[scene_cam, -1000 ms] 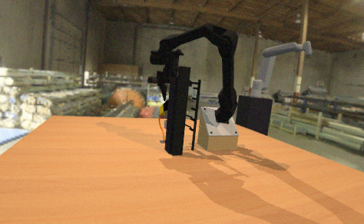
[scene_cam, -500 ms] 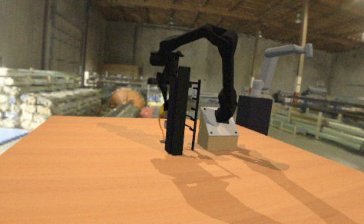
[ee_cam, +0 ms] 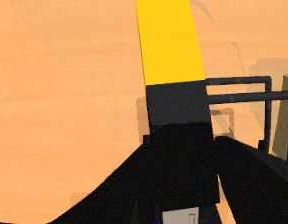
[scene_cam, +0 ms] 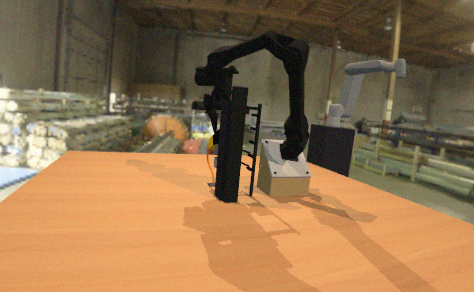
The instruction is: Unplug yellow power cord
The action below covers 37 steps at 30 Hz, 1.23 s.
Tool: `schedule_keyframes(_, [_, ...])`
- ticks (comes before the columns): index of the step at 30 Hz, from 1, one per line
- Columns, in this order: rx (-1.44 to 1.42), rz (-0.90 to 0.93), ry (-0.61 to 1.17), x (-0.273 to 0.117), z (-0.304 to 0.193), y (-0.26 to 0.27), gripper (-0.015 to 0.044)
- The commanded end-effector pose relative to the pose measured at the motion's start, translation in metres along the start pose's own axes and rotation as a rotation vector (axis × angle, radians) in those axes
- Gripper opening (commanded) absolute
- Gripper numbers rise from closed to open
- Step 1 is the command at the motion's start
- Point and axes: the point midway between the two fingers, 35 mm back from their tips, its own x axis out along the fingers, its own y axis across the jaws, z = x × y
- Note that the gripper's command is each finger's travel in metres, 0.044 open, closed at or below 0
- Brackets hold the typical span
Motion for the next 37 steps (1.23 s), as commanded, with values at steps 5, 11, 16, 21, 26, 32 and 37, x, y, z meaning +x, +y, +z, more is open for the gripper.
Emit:
schedule_keyframes(5, [0.002,-0.003,0.002,0.0,0.0,0.0,0.0289])
schedule_keyframes(11, [0.002,-0.003,0.001,-0.003,0.012,0.001,0.044])
schedule_keyframes(16, [0.002,-0.003,-0.002,-0.012,0.057,0.0,0.044])
schedule_keyframes(21, [0.002,-0.003,-0.002,-0.012,0.06,0.0,0.044])
schedule_keyframes(26, [0.002,-0.003,-0.002,-0.012,0.06,0.0,0.044])
schedule_keyframes(32, [0.002,-0.003,-0.002,-0.012,0.06,0.0,0.044])
schedule_keyframes(37, [0.002,-0.003,-0.002,-0.012,0.06,0.0,0.044])
